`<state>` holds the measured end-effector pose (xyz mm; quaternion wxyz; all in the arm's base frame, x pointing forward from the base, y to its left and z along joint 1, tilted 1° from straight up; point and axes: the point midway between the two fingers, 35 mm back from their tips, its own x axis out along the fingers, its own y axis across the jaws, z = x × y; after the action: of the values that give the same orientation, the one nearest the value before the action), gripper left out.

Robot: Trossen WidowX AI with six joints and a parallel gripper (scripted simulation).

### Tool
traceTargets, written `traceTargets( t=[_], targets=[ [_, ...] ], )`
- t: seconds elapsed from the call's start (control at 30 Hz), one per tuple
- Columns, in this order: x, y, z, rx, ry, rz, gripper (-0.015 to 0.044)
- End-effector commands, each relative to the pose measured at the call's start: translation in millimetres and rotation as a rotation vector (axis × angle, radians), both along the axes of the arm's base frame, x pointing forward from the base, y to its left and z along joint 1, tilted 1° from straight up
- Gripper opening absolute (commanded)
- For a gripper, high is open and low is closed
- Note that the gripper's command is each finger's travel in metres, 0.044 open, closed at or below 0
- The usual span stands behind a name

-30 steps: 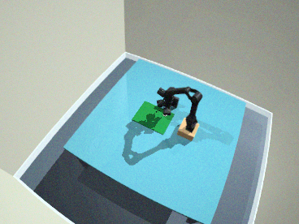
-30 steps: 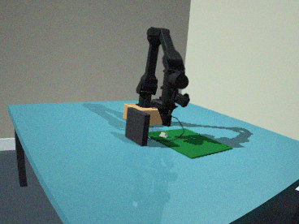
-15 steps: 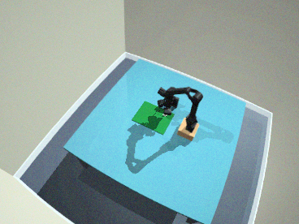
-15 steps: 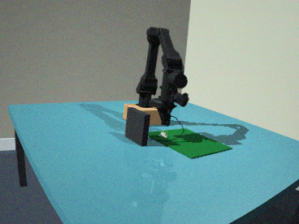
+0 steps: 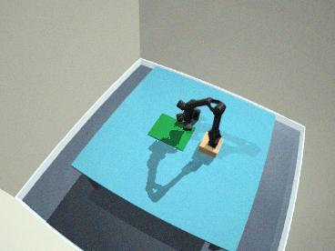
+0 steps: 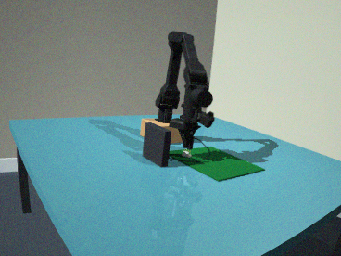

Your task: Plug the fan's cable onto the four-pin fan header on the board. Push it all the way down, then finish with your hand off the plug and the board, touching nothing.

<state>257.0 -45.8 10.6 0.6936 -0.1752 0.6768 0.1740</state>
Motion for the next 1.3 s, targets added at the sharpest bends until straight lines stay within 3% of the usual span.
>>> traceTargets(
  t=[0.0, 1.27],
  targets=[
    [-0.1, 0.4, -1.3, 0.003, 0.001, 0.006, 0.0000],
    [0.3, 0.6, -6.2, 0.003, 0.001, 0.005, 0.0000]
  ],
)
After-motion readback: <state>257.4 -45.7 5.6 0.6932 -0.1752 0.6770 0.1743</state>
